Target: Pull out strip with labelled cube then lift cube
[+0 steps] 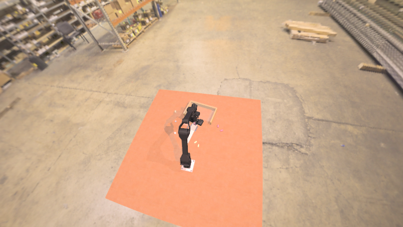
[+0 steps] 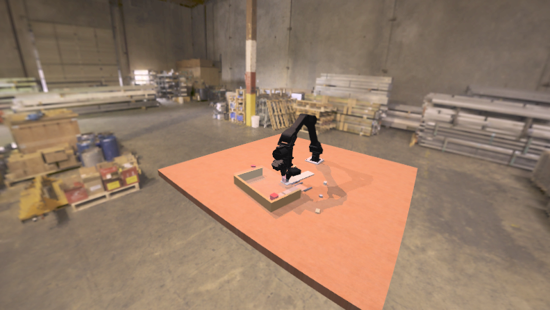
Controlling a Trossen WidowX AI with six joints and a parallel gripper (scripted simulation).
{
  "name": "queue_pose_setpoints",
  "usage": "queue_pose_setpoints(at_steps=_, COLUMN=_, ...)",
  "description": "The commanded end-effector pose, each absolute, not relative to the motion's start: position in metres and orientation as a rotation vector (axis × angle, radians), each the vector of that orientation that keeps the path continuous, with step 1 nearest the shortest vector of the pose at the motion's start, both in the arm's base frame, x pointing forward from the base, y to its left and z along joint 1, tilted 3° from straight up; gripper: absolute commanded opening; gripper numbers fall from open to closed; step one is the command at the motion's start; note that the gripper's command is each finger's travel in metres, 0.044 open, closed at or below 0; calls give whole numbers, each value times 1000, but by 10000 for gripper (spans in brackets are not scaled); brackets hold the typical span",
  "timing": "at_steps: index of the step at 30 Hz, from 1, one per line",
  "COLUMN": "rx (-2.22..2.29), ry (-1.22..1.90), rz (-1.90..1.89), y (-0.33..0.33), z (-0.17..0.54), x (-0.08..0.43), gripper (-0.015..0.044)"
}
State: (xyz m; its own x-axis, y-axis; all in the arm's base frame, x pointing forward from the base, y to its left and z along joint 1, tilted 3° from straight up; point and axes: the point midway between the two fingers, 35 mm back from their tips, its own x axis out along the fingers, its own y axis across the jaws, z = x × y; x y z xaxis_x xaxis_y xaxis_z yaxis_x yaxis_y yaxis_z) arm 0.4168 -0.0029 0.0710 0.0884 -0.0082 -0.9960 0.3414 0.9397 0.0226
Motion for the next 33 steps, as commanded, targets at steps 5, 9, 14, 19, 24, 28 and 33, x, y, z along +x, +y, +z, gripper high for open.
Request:
queue_pose_setpoints(at_steps=5, rx=274, ry=1468, rz=-263, y=-3, z=89, x=390, gripper=0)
queue_pose_setpoints(at_steps=9, rx=274, ry=1471, rz=-262, y=-3, z=98, x=374, gripper=0)
queue_pose_setpoints(at_steps=14, rx=273, ry=1473, rz=-260, y=-2, z=106, x=357, gripper=0)
queue_pose_setpoints(at_steps=19, rx=273, ry=1474, rz=-260, y=-2, z=106, x=351, gripper=0)
queue_pose_setpoints(at_steps=24, rx=273, ry=1475, rz=-261, y=-2, z=105, x=333, gripper=0)
queue_pose_setpoints(at_steps=28, rx=272, ry=1477, rz=-261, y=-2, z=104, x=318, gripper=0)
queue_pose_setpoints(at_steps=33, rx=272, ry=1478, rz=-261, y=-2, z=101, x=301, gripper=0)
